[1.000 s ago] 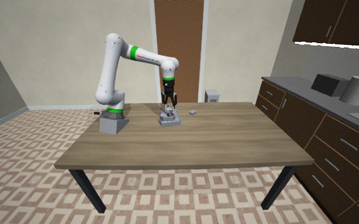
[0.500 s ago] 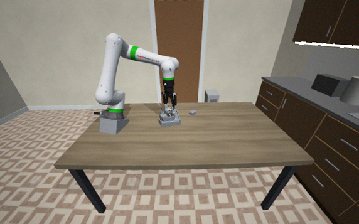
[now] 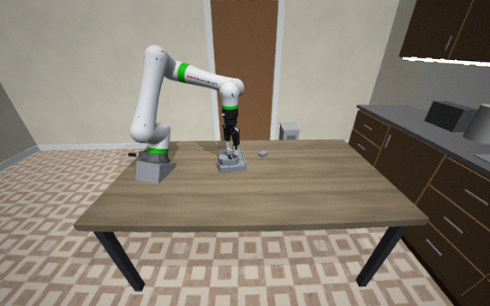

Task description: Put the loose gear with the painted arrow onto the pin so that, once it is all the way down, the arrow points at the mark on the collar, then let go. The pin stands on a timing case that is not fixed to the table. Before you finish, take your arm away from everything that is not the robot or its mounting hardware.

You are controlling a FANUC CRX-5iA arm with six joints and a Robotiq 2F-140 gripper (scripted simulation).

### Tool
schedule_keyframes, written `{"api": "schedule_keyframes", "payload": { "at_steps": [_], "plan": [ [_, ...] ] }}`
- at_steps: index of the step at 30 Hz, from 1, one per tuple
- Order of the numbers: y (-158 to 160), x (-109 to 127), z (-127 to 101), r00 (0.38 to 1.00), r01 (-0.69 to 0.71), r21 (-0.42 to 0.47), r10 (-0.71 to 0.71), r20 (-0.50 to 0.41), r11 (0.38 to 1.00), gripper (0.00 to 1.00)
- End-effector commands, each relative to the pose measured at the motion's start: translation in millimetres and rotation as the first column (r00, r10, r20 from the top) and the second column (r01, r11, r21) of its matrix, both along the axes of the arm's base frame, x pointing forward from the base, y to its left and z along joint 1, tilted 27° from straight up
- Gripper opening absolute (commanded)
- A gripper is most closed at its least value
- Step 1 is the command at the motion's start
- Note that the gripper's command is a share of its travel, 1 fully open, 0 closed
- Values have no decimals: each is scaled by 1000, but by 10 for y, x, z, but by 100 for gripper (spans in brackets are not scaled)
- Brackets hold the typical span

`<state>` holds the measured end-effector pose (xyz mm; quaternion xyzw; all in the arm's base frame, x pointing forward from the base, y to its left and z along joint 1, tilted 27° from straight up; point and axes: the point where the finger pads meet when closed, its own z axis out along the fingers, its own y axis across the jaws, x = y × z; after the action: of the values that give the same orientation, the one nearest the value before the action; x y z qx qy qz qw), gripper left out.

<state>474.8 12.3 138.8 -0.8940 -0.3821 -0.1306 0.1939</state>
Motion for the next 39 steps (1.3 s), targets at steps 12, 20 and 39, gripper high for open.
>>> {"api": "schedule_keyframes", "payload": {
  "at_steps": [12, 20, 39],
  "plan": [
    [-2, 1, 2, 906, 382, -1, -374, -196, 924, 0],
    [-2, 1, 2, 792, 554, -31, -538, -289, 832, 0],
    [-2, 1, 2, 291, 881, -202, -826, -482, 428, 0]
  ]
}}
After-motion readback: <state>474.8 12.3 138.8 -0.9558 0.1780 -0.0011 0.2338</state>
